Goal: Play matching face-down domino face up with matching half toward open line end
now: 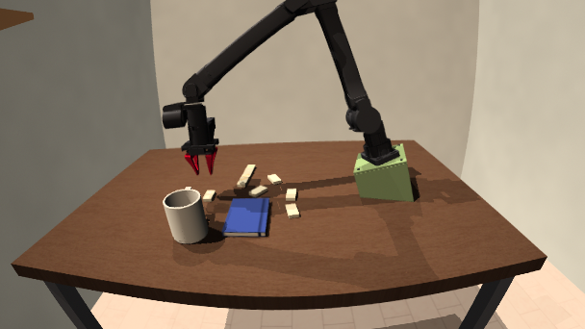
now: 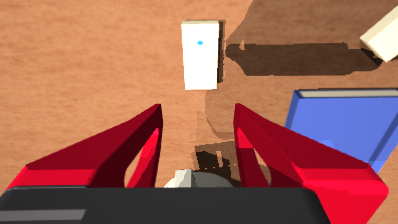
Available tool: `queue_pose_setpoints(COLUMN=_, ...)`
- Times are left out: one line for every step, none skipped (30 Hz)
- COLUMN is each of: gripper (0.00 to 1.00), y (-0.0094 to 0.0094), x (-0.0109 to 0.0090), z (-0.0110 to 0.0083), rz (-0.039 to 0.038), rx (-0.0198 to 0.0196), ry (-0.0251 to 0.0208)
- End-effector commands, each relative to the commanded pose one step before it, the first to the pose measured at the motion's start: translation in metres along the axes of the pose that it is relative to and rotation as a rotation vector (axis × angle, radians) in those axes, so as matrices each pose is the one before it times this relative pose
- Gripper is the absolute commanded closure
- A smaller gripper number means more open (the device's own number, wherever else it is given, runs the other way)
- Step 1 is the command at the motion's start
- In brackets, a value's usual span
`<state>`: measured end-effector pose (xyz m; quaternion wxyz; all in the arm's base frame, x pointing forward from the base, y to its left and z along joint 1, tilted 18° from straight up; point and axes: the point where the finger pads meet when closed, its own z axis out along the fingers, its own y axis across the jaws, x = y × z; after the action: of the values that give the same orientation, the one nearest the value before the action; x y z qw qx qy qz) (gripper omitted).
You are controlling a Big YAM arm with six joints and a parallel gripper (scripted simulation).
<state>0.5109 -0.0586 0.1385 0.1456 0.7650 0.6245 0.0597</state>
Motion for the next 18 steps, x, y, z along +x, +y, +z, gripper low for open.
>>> queue_pose_setpoints(gripper=0.57, y=0.00446, x=-0.00335, z=0.00586, rz=-0.00194, rx=-0.02284, ry=0.0014)
queue_pose_setpoints(gripper=0.57, y=0.00052, x=-0.00067, z=0.00241, rz=-0.00047, rx=-0.00462, ry=0.00043)
queue_pose_setpoints(gripper=0.57, y=0.00051, x=-0.00067, z=0.00241, rz=-0.00047, rx=-0.00462, ry=0.00043)
queue_pose_setpoints(gripper=0.57, y=0.0005, x=-0.00068, z=0.00242, rz=-0.00047, rx=-0.00462, ry=0.00043)
queue_pose_setpoints(gripper=0.57, y=0.00049, x=-0.00068, z=0.00242, rz=-0.00047, rx=-0.00462, ry=0.00043)
queue_pose_setpoints(gripper=0.57, y=0.00048, x=-0.00068, z=0.00242, rz=-0.00047, rx=-0.00462, ry=0.00043)
queue_pose_setpoints(gripper=0.57, y=0.0, x=0.0, z=0.0, rz=0.0, rx=0.0, ry=0.0)
queue_pose_setpoints(gripper=0.57, y=0.0, x=0.0, z=0.0, rz=0.0, rx=0.0, ry=0.0)
queue_pose_setpoints(gripper=0.57, y=0.0, x=0.0, z=0.0, rz=0.0, rx=0.0, ry=0.0)
queue_pose_setpoints(gripper=0.57, y=0.0, x=0.0, z=0.0, rz=0.0, rx=0.0, ry=0.0)
queue_pose_setpoints(gripper=0.57, y=0.0, x=0.0, z=0.0, rz=0.0, rx=0.0, ry=0.0)
queue_pose_setpoints(gripper=0.57, y=0.0, x=0.0, z=0.0, rz=0.0, rx=0.0, ry=0.0)
queue_pose_setpoints(gripper=0.57, y=0.0, x=0.0, z=0.0, rz=0.0, rx=0.0, ry=0.0)
queue_pose_setpoints(gripper=0.57, y=-0.00138, x=0.00246, z=-0.00159, rz=0.00485, rx=0.00348, ry=0.00102)
queue_pose_setpoints(gripper=0.57, y=-0.00021, x=-0.0002, z=0.00364, rz=-0.00128, rx=0.00206, ry=-0.00039)
queue_pose_setpoints(gripper=0.57, y=-0.0002, x=-0.0002, z=0.00364, rz=-0.00128, rx=0.00206, ry=-0.00039)
queue_pose_setpoints(gripper=0.57, y=-0.0002, x=-0.0002, z=0.00364, rz=-0.00128, rx=0.00206, ry=-0.00039)
queue_pose_setpoints(gripper=0.57, y=-0.00019, x=-0.0002, z=0.00364, rz=-0.00128, rx=0.00206, ry=-0.00039)
